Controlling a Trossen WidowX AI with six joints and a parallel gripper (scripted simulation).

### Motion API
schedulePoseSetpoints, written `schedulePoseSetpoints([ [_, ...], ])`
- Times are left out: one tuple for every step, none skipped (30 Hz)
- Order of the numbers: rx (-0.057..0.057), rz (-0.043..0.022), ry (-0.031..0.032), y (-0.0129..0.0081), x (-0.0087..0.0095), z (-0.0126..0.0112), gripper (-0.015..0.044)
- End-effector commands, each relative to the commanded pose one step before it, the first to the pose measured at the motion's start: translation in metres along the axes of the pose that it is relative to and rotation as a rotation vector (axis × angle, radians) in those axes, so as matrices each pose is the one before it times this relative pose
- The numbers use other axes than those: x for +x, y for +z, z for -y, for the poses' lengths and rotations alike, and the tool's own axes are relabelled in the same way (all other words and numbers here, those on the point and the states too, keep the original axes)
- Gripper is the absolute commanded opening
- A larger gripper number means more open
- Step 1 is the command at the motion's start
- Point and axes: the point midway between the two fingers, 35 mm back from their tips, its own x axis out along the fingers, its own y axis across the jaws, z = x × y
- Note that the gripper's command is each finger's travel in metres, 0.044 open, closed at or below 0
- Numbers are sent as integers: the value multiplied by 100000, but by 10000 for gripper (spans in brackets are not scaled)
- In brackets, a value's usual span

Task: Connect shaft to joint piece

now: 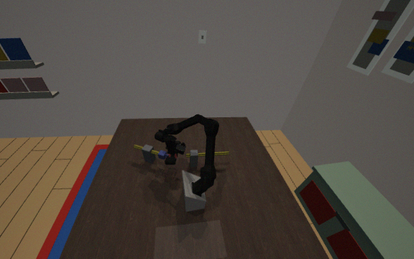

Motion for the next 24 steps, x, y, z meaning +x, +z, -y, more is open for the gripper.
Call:
schedulePoseSetpoints([
  [-404, 305, 394, 40, 91, 0, 230],
  [0, 0, 0, 0, 0, 0, 204],
  [0, 0, 0, 0, 0, 0, 182],
  [0, 0, 0, 0, 0, 0, 182],
  [0, 0, 0, 0, 0, 0, 182],
  [0, 0, 0, 0, 0, 0, 182],
  [0, 0, 0, 0, 0, 0, 182],
  [0, 0, 0, 0, 0, 0, 182],
  [0, 0, 0, 0, 0, 0, 182],
  [0, 0, 0, 0, 0, 0, 182],
  [0, 0, 0, 0, 0, 0, 182],
  [0, 0, 0, 0, 0, 0, 182],
  [0, 0, 0, 0, 0, 0, 182],
  [0, 0, 0, 0, 0, 0, 182],
  [0, 0, 0, 0, 0, 0, 182],
  [0, 0, 0, 0, 0, 0, 182],
  [0, 0, 0, 0, 0, 0, 182],
  [0, 0, 0, 0, 0, 0, 182],
  [0, 0, 0, 0, 0, 0, 182],
  [0, 0, 0, 0, 0, 0, 182],
  [0, 0, 0, 0, 0, 0, 182],
  [0, 0, 0, 0, 0, 0, 182],
  [0, 0, 0, 0, 0, 0, 182],
  [0, 0, 0, 0, 0, 0, 182],
])
